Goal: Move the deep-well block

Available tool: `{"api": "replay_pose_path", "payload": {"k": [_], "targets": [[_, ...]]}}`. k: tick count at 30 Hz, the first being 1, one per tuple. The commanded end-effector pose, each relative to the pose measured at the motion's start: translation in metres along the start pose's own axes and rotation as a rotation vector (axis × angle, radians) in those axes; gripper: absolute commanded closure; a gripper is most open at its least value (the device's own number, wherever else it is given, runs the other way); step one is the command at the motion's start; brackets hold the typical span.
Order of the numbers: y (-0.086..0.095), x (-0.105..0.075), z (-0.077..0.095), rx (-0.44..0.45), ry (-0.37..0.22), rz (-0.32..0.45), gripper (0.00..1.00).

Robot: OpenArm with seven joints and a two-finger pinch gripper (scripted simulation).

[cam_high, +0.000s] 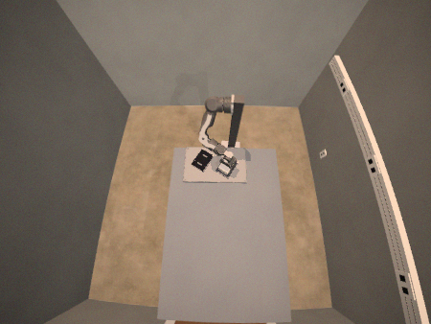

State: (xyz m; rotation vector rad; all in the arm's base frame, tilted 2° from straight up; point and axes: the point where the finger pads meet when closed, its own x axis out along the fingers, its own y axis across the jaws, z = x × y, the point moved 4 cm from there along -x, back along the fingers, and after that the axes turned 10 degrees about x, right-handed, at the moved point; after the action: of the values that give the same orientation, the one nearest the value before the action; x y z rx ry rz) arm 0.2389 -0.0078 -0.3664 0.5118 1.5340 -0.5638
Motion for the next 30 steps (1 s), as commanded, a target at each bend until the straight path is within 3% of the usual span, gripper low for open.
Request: {"api": "replay_pose_path", "payload": {"k": [1,30], "targets": [[0.0039,-0.0027,0.0007,-0.009,-0.003,0.018,1.00],[0.0039,-0.0077,0.0021,-0.004,-0.007,0.013,1.00]]}}
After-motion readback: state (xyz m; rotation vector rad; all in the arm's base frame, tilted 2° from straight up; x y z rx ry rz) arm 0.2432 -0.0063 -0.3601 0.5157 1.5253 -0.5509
